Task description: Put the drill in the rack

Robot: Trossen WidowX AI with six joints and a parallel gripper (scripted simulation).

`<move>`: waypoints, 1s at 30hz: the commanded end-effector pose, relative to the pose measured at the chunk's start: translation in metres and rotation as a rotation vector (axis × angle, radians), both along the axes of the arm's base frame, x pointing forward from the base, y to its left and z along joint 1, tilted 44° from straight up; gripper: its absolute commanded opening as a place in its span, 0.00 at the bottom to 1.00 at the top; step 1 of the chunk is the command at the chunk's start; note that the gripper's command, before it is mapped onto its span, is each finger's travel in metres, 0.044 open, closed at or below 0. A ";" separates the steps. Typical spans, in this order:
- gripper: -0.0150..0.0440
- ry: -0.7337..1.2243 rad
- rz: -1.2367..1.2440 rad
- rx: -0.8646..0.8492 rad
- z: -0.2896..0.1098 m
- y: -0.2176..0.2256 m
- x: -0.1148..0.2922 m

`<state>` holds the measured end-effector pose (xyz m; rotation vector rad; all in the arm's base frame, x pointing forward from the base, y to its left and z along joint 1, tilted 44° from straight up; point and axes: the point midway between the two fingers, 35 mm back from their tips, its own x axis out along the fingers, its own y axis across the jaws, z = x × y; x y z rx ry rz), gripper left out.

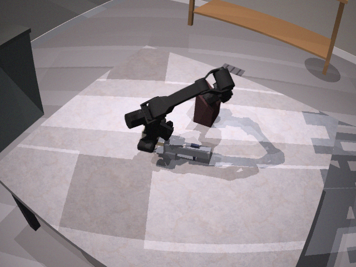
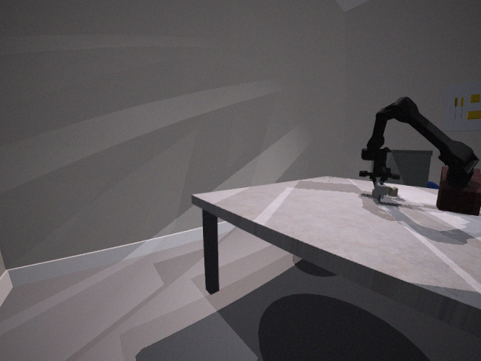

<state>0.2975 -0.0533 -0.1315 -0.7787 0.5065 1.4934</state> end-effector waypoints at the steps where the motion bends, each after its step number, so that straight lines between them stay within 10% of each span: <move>1: 0.25 -0.001 0.001 0.002 0.001 -0.001 -0.001; 30: 0.25 -0.002 0.001 -0.001 -0.024 -0.027 0.007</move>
